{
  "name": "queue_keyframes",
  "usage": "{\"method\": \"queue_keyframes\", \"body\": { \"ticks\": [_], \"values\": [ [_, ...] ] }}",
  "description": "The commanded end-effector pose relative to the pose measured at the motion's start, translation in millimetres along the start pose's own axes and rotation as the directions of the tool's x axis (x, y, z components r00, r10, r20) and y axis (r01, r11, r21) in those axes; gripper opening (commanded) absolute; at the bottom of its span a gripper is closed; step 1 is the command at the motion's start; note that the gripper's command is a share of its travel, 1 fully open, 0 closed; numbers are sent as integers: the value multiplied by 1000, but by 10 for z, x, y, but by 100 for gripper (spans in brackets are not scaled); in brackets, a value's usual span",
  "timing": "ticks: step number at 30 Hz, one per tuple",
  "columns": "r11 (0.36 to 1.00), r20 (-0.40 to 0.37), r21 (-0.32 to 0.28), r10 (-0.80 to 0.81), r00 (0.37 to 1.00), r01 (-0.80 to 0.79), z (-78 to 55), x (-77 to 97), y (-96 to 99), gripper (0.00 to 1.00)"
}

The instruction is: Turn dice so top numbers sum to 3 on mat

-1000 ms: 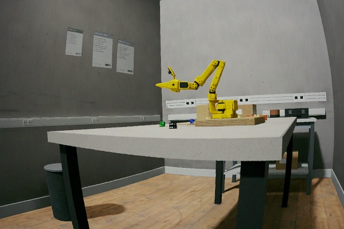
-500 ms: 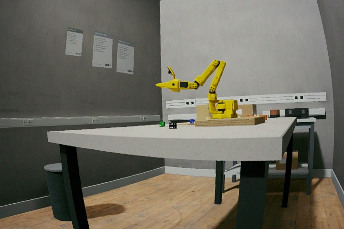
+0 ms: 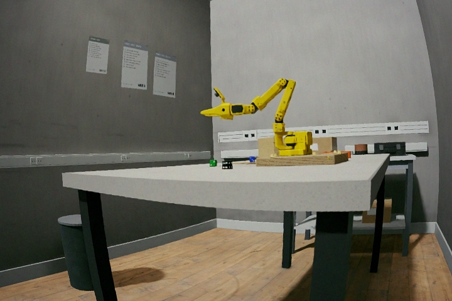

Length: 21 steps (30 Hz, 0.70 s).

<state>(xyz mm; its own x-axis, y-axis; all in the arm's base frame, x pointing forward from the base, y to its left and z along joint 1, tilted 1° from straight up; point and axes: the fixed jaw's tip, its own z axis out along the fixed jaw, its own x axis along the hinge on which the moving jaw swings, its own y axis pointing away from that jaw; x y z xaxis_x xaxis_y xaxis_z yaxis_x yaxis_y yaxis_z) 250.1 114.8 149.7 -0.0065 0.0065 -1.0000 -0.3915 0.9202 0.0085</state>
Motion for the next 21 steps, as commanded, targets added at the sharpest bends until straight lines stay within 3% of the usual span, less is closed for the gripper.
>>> {"method": "queue_keyframes", "body": {
  "ticks": [1,5,7,21],
  "values": [
    [1000,-65,-8,-5,998,4,85,30,22,28],
    [1000,-137,-10,-4,991,2,162,58,31,28],
    [1000,-137,-10,-4,991,2,162,58,31,28],
    [1000,-441,-18,-4,897,-4,328,140,73,28]
  ]
}}
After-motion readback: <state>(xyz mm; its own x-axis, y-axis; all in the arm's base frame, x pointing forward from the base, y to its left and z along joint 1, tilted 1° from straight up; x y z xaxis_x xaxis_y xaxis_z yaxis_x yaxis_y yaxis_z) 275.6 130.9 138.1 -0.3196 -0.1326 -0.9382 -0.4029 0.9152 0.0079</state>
